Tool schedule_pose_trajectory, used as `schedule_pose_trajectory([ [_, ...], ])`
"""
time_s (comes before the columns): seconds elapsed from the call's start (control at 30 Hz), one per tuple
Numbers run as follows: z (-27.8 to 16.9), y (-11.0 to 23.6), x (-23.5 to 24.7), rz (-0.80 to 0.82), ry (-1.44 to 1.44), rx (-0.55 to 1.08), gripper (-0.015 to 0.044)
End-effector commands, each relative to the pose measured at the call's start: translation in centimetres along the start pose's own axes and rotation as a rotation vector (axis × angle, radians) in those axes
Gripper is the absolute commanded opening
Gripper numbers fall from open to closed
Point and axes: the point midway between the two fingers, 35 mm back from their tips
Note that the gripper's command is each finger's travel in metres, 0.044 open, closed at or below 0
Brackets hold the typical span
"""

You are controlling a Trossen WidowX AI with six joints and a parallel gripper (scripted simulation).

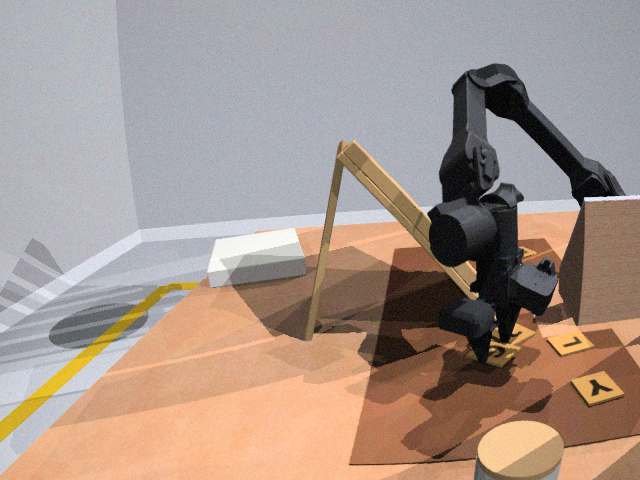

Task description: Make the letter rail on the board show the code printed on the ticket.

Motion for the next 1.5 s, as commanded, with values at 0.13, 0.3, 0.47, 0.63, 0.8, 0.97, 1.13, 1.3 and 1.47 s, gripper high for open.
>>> schedule_pose_trajectory([
  [0.13, 0.0, 0.5, 0.0, -0.005, -0.004, -0.002, 0.0000],
  [0.3, 0.0, 0.8, 0.1, -0.005, -0.004, -0.002, 0.0000],
  [0.47, 0.1, 1.0, 0.1, -0.005, -0.004, -0.002, 0.0000],
  [0.63, 0.1, 1.3, 0.2, -0.005, -0.004, -0.002, 0.0000],
  [0.8, 0.1, 1.5, 0.3, -0.005, -0.004, -0.002, 0.0000],
  [0.97, 0.2, 1.8, 0.3, -0.005, -0.004, -0.002, 0.0000],
  [1.13, -0.1, 2.0, 0.2, -0.025, -0.025, -0.001, 0.0000],
  [1.3, -1.2, 3.9, -0.5, -0.114, -0.117, -0.006, 0.0000],
  [1.47, -2.4, 5.8, -1.1, -0.200, -0.202, -0.014, 0.0000],
])
Point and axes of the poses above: the point midway between the two fingers, 35 mm back from their tips, its own y axis back along the fingers, its own x axis across the jaws, z = x × y, and after that the axes turned 13 degrees about y, right-handed
